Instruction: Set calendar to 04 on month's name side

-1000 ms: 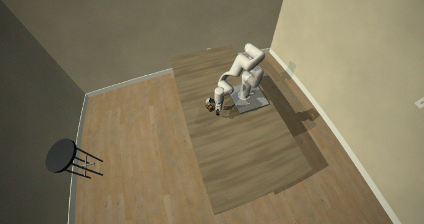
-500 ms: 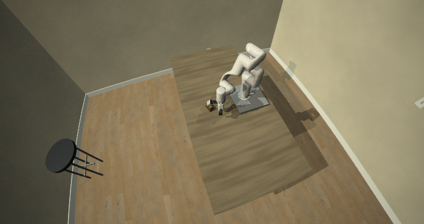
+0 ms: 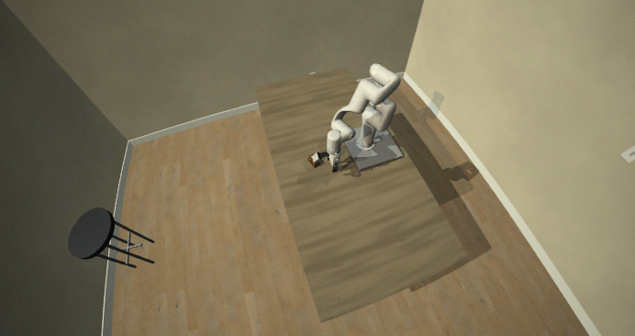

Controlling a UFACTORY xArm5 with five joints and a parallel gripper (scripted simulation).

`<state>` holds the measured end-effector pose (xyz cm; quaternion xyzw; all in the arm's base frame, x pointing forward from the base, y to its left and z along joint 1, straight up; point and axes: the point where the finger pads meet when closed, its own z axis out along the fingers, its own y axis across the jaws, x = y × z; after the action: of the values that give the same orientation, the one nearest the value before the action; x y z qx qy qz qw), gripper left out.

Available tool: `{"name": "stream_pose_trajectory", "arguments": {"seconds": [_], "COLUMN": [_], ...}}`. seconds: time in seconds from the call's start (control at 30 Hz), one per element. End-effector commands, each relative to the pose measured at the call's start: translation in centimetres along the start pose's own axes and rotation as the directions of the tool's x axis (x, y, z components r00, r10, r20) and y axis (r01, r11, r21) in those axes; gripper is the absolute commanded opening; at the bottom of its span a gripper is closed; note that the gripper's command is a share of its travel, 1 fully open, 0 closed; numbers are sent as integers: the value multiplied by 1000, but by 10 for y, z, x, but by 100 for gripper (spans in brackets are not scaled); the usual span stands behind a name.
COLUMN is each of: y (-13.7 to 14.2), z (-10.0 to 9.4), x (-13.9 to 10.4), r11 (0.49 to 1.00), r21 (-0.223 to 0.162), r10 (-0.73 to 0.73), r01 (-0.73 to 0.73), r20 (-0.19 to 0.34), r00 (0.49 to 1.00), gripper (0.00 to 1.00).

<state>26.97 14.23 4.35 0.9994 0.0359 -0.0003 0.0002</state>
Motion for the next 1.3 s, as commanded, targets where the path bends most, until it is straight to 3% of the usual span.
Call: {"name": "stream_pose_trajectory", "arguments": {"seconds": [0.0,0.17,0.5,0.73,1.03,1.27], "y": [-1,-2,-2,-3,-4,-4], "z": [-1,-1,-1,-1,1,17], "x": [-4,-9,-18,-25,-32,-32], "r11": [998,970,949,854,851,851], "r21": [2,1,1,0,0,0], "r10": [-59,-245,-315,-521,-525,-525], "r01": [59,245,315,521,525,525], "r20": [-4,-5,-5,-5,-5,-5], "r00": [998,969,949,854,851,851], "gripper": [100,100,100,100,100,100]}}
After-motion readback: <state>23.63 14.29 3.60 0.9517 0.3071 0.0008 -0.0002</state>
